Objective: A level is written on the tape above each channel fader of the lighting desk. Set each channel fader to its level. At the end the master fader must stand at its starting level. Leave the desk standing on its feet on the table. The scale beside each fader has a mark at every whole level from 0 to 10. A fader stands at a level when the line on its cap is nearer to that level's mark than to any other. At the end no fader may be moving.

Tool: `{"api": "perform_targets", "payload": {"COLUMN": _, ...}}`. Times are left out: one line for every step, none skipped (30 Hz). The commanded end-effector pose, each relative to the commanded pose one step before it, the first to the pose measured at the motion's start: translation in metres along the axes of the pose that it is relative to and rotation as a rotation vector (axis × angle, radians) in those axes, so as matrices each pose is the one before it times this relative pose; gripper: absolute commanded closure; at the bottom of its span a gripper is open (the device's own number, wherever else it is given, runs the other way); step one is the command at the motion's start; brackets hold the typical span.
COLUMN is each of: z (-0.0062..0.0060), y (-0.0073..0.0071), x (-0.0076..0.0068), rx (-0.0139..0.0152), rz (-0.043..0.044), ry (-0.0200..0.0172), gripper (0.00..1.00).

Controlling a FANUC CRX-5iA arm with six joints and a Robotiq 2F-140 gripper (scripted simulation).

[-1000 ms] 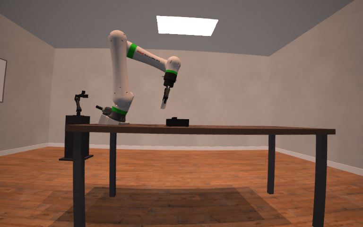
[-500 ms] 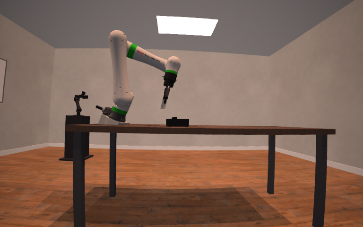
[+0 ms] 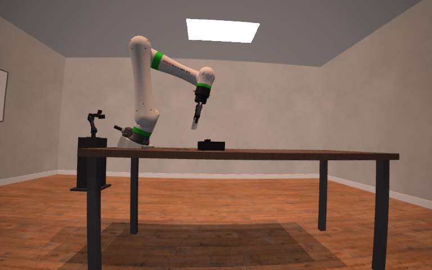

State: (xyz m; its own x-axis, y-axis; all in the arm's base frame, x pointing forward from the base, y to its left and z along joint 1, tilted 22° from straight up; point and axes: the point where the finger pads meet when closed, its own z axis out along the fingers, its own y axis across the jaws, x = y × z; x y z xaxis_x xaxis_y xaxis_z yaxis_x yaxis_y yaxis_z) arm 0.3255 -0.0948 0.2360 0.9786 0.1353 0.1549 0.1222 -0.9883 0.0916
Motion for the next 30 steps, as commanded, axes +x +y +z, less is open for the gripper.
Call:
{"api": "perform_targets", "payload": {"z": -0.00018, "y": 0.00001, "x": 0.00012, "rx": -0.00013, "rz": 0.0, "ry": 0.00038, "gripper": 0.0}}
{"api": "perform_targets", "payload": {"z": 0.0, "y": 0.0, "x": 0.0, "rx": 0.0, "rz": 0.0, "ry": 0.0, "gripper": 0.0}}
{"api": "perform_targets", "payload": {"z": 0.0, "y": 0.0, "x": 0.0, "rx": 0.0, "rz": 0.0, "ry": 0.0, "gripper": 0.0}}
{"api": "perform_targets", "payload": {"z": 0.0, "y": 0.0, "x": 0.0, "rx": 0.0, "rz": 0.0, "ry": 0.0, "gripper": 0.0}}
{"api": "perform_targets", "payload": {"z": 0.0, "y": 0.0, "x": 0.0, "rx": 0.0, "rz": 0.0, "ry": 0.0, "gripper": 0.0}}
{"api": "perform_targets", "payload": {"z": 0.0, "y": 0.0, "x": 0.0, "rx": 0.0, "rz": 0.0, "ry": 0.0, "gripper": 0.0}}
{"api": "perform_targets", "payload": {"z": 0.0, "y": 0.0, "x": 0.0, "rx": 0.0, "rz": 0.0, "ry": 0.0, "gripper": 0.0}}
{"api": "perform_targets", "payload": {"z": 0.0, "y": 0.0, "x": 0.0, "rx": 0.0, "rz": 0.0, "ry": 0.0, "gripper": 0.0}}
{"api": "perform_targets", "payload": {"z": 0.0, "y": 0.0, "x": 0.0, "rx": 0.0, "rz": 0.0, "ry": 0.0, "gripper": 0.0}}
{"api": "perform_targets", "payload": {"z": 0.0, "y": 0.0, "x": 0.0, "rx": 0.0, "rz": 0.0, "ry": 0.0, "gripper": 0.0}}
{"api": "perform_targets", "payload": {"z": 0.0, "y": 0.0, "x": 0.0, "rx": 0.0, "rz": 0.0, "ry": 0.0, "gripper": 0.0}}
{"api": "perform_targets", "payload": {"z": 0.0, "y": 0.0, "x": 0.0, "rx": 0.0, "rz": 0.0, "ry": 0.0, "gripper": 0.0}}
{"api": "perform_targets", "payload": {"z": 0.0, "y": 0.0, "x": 0.0, "rx": 0.0, "rz": 0.0, "ry": 0.0, "gripper": 0.0}}
{"api": "perform_targets", "payload": {"z": 0.0, "y": 0.0, "x": 0.0, "rx": 0.0, "rz": 0.0, "ry": 0.0, "gripper": 0.0}}
{"api": "perform_targets", "payload": {"z": 0.0, "y": 0.0, "x": 0.0, "rx": 0.0, "rz": 0.0, "ry": 0.0, "gripper": 0.0}}
{"api": "perform_targets", "payload": {"z": -0.00078, "y": 0.00006, "x": 0.00112, "rx": -0.00056, "rz": 0.0014, "ry": 0.00239, "gripper": 0.0}}
{"api": "perform_targets", "payload": {"z": 0.0, "y": 0.0, "x": 0.0, "rx": 0.0, "rz": 0.0, "ry": 0.0, "gripper": 0.0}}
{"api": "perform_targets", "payload": {"z": 0.0, "y": 0.0, "x": 0.0, "rx": 0.0, "rz": 0.0, "ry": 0.0, "gripper": 0.0}}
{"api": "perform_targets", "payload": {"z": -0.00443, "y": 0.00029, "x": 0.0063, "rx": -0.00302, "rz": 0.0079, "ry": 0.01347, "gripper": 0.0}}
{"api": "perform_targets", "payload": {"z": -0.00915, "y": 0.00041, "x": 0.01297, "rx": -0.00557, "rz": 0.01634, "ry": 0.02784, "gripper": 0.0}}
{"api": "perform_targets", "payload": {"z": -0.01279, "y": 0.00009, "x": 0.01825, "rx": -0.00635, "rz": 0.02308, "ry": 0.03924, "gripper": 0.0}}
{"api": "perform_targets", "payload": {"z": -0.01402, "y": -0.0006, "x": 0.02035, "rx": -0.00506, "rz": 0.02582, "ry": 0.04368, "gripper": 0.0}}
{"api": "perform_targets", "payload": {"z": 0.0, "y": 0.0, "x": 0.0, "rx": 0.0, "rz": 0.0, "ry": 0.0, "gripper": 0.0}}
{"api": "perform_targets", "payload": {"z": -0.01249, "y": -0.00123, "x": 0.01856, "rx": -0.0028, "rz": 0.02363, "ry": 0.03966, "gripper": 0.0}}
{"api": "perform_targets", "payload": {"z": 0.0, "y": 0.0, "x": 0.0, "rx": 0.0, "rz": 0.0, "ry": 0.0, "gripper": 0.0}}
{"api": "perform_targets", "payload": {"z": -0.00875, "y": -0.0013, "x": 0.01337, "rx": -0.00098, "rz": 0.01706, "ry": 0.02839, "gripper": 0.0}}
{"api": "perform_targets", "payload": {"z": 0.0, "y": 0.0, "x": 0.0, "rx": 0.0, "rz": 0.0, "ry": 0.0, "gripper": 0.0}}
{"api": "perform_targets", "payload": {"z": -0.00418, "y": -0.00078, "x": 0.00654, "rx": -0.00017, "rz": 0.00835, "ry": 0.01381, "gripper": 0.0}}
{"api": "perform_targets", "payload": {"z": -0.00073, "y": -0.00015, "x": 0.00117, "rx": -0.00001, "rz": 0.00149, "ry": 0.00246, "gripper": 0.0}}
{"api": "perform_targets", "payload": {"z": 0.0, "y": 0.0, "x": 0.0, "rx": 0.0, "rz": 0.0, "ry": 0.0, "gripper": 0.0}}
